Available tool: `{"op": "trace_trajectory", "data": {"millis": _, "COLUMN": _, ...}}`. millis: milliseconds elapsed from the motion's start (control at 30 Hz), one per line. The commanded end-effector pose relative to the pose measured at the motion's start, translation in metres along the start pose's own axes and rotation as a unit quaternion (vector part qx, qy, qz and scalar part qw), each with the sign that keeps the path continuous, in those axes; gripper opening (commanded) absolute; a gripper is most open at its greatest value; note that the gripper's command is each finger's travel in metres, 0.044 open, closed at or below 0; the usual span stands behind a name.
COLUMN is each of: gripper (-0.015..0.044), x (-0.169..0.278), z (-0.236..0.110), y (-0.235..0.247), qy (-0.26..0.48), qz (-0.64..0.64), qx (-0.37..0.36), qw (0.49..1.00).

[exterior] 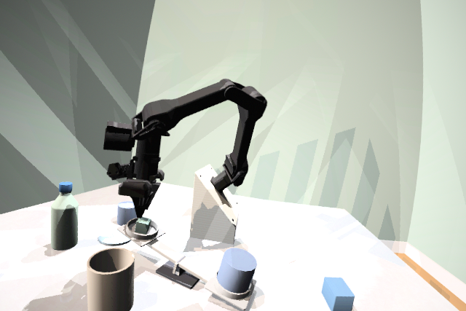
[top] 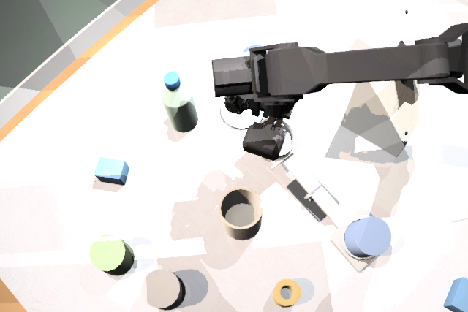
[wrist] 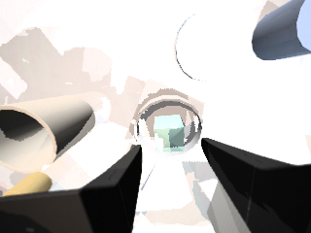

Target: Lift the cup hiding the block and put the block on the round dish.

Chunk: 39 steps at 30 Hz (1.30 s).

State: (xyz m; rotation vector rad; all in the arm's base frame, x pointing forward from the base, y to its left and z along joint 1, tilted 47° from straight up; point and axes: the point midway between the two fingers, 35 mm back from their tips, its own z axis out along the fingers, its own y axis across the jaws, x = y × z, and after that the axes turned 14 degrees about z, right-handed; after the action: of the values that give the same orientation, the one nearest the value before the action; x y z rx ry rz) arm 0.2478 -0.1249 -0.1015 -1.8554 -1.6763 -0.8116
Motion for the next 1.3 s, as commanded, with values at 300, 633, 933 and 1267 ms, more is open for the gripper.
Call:
{"op": "trace_trajectory", "data": {"millis": 300, "gripper": 0.026, "x": 0.001, "z": 0.023, "y": -0.002, "qy": 0.005, "qz": 0.005, "qx": 0.001, "qw": 1.0}}
{"op": "trace_trajectory", "data": {"millis": 633, "gripper": 0.026, "x": 0.002, "z": 0.039, "y": -0.002, "qy": 0.005, "qz": 0.005, "qx": 0.001, "qw": 1.0}}
{"op": "trace_trajectory", "data": {"millis": 933, "gripper": 0.0155, "x": 0.002, "z": 0.04, "y": -0.002, "qy": 0.005, "qz": 0.005, "qx": 0.001, "qw": 1.0}}
{"op": "trace_trajectory", "data": {"millis": 1267, "gripper": 0.0029, "x": 0.002, "z": 0.035, "y": -0.001, "qy": 0.005, "qz": 0.005, "qx": 0.001, "qw": 1.0}}
